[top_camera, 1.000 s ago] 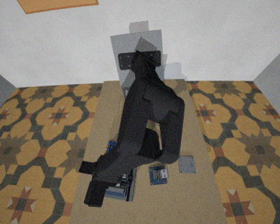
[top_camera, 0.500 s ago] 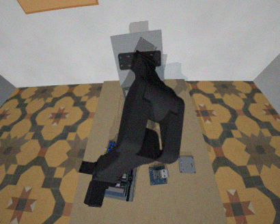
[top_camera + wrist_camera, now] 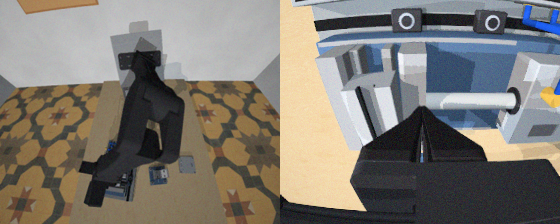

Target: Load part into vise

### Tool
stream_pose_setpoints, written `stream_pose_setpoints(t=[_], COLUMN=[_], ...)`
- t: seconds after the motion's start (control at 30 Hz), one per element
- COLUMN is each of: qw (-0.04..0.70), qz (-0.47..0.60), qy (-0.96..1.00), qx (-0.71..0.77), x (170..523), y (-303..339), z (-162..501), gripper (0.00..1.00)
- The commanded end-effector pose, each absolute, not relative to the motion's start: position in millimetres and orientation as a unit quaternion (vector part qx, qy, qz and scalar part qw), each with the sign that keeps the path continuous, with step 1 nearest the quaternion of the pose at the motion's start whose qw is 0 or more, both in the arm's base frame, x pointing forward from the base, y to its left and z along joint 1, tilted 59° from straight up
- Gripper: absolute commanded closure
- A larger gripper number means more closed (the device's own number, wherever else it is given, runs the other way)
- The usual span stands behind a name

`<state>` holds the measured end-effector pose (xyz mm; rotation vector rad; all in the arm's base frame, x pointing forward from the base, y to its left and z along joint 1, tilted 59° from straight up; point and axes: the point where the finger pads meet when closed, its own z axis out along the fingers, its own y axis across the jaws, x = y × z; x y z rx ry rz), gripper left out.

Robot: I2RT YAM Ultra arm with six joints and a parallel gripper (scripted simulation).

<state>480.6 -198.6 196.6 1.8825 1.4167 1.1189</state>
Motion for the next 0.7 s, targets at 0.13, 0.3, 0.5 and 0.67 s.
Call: stream_pose_setpoints(t=[0.13, 0.3, 0.5, 0.67], qw=[0.272, 0.273, 0.272, 0.272], qz=[0.413, 0.413, 0.413, 0.413], qy=[0.519, 0.520, 0.520, 0.520], qx=[0.697, 0.697, 0.697, 0.697], x=[486.5, 487.0, 487.7, 488.5], y=[-204.6, -204.8, -205.2, -205.6], z=[207.4, 209.6, 209.4, 210.6], gripper=[1.00, 1.00, 1.00, 1.00])
